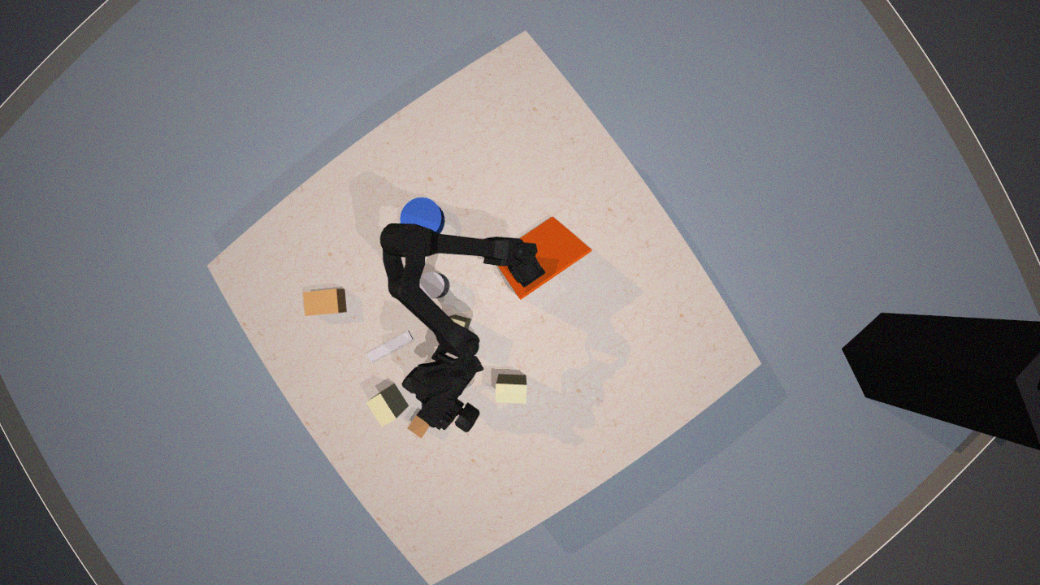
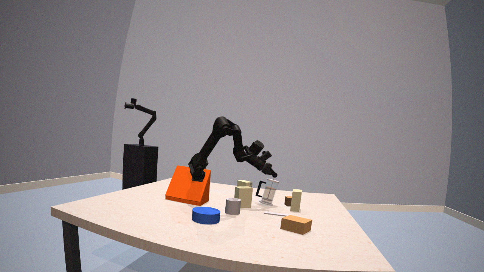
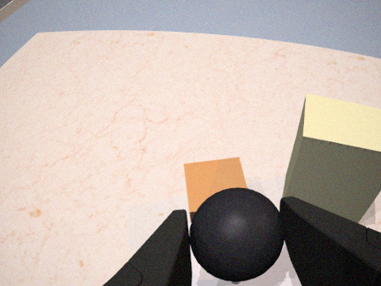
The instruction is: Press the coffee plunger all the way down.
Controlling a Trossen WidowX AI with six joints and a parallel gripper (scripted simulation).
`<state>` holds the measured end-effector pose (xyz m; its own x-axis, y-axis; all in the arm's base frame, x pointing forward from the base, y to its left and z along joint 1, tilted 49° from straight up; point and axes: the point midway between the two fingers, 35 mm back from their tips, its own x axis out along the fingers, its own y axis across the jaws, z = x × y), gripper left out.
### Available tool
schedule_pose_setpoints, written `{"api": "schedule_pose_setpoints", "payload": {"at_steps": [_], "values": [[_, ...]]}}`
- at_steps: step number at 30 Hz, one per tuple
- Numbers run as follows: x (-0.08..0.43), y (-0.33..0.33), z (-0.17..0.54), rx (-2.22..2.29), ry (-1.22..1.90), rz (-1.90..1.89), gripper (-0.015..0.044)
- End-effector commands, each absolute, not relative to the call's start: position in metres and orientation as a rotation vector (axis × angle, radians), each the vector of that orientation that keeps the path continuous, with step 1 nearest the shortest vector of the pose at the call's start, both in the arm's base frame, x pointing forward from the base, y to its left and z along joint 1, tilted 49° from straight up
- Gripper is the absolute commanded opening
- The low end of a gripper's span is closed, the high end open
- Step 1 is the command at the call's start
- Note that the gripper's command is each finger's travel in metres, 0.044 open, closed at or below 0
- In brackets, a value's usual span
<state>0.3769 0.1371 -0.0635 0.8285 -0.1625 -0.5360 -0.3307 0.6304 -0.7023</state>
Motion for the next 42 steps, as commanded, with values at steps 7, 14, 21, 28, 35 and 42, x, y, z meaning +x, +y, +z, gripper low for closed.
{"api": "schedule_pose_setpoints", "payload": {"at_steps": [7, 14, 21, 28, 35, 42], "values": [[0.377, 0.137, -0.064, -0.898, 0.607, 0.103, 0.0125], [0.377, 0.137, -0.064, -0.898, 0.607, 0.103, 0.0204], [0.377, 0.137, -0.064, -0.898, 0.607, 0.103, 0.0388], [0.375, 0.141, -0.059, -0.898, 0.609, 0.103, 0.0440], [0.348, 0.180, -0.006, -0.900, 0.620, 0.099, 0.0440], [0.343, 0.183, -0.002, -0.901, 0.619, 0.098, 0.0440]]}}
